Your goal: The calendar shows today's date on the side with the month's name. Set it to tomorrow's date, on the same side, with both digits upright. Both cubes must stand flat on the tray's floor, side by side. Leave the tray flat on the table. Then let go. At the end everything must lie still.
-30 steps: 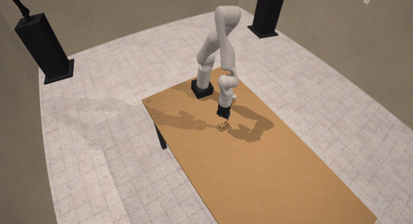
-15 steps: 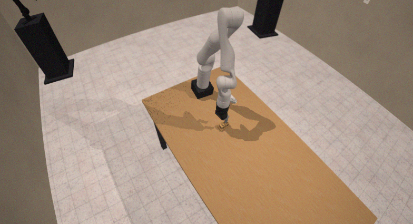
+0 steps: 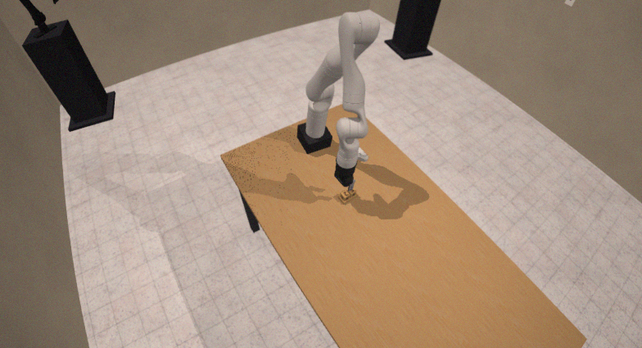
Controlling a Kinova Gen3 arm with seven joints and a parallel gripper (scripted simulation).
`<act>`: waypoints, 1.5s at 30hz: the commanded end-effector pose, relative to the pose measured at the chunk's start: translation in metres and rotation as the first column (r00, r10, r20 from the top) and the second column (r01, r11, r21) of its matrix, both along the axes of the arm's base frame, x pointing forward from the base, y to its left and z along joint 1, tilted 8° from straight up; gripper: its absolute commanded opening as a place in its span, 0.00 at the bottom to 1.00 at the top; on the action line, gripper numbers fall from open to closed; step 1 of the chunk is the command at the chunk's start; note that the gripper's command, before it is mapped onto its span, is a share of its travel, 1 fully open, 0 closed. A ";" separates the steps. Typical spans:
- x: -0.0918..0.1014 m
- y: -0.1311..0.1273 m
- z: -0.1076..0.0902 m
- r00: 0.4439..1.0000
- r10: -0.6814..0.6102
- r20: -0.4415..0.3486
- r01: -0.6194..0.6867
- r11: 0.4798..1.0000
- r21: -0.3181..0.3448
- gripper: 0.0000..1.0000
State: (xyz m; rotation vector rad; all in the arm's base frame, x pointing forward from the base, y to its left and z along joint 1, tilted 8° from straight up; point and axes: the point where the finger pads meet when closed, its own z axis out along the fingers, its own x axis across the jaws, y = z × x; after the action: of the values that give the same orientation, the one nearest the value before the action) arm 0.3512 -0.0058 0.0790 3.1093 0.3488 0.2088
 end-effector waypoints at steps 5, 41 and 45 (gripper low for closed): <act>0.002 0.000 -0.001 1.000 -0.012 0.005 0.012 1.000 0.000 0.90; 0.003 -0.001 -0.004 1.000 -0.012 0.009 0.012 1.000 -0.001 0.90; 0.004 -0.001 -0.008 1.000 -0.012 0.009 0.013 1.000 -0.002 0.90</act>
State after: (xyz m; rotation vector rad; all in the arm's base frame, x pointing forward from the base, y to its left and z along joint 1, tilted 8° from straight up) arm 0.3542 -0.0062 0.0745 3.1072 0.3334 0.2198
